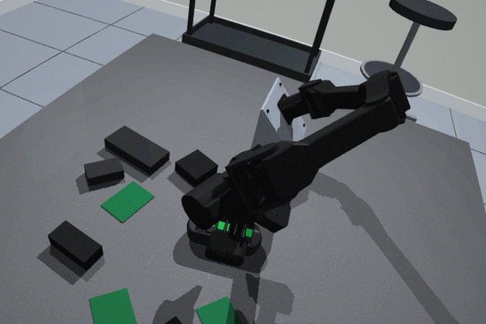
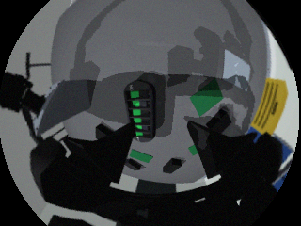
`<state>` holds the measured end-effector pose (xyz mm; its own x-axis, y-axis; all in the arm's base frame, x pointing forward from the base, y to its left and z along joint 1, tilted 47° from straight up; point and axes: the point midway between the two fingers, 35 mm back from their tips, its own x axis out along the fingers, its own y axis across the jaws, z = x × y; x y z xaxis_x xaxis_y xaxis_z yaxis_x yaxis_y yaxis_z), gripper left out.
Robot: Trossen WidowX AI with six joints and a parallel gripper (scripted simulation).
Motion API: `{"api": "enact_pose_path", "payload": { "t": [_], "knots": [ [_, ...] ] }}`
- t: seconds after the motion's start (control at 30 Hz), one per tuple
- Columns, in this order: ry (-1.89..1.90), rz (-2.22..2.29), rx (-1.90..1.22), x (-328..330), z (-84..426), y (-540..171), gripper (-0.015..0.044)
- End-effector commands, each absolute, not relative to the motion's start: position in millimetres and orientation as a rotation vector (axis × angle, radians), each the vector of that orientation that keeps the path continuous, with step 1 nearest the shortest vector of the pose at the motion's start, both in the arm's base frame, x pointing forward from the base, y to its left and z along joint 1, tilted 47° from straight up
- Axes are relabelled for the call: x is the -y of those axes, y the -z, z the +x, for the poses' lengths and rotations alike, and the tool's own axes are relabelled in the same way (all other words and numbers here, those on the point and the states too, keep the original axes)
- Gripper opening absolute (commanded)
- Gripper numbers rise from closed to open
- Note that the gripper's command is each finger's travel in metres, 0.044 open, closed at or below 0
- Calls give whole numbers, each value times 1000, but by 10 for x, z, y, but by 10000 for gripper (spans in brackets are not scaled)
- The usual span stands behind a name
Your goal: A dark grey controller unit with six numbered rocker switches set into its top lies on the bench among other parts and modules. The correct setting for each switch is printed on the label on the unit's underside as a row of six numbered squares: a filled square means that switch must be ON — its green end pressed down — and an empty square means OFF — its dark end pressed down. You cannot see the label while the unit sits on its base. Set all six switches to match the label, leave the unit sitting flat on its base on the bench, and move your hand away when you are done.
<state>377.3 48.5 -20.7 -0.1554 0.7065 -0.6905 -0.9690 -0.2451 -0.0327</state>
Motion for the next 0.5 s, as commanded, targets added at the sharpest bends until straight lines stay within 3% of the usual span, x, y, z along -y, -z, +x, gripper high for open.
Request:
{"api": "enact_pose_path", "payload": {
  "t": [0.0, 0.3, 0.47],
  "knots": [
    [-1839, -699, -562, -875, 3772, 188, 230],
    [-1889, -693, -588, -1016, 3757, 179, 0],
    [-1889, -693, -588, -1016, 3757, 179, 0]
  ]
}}
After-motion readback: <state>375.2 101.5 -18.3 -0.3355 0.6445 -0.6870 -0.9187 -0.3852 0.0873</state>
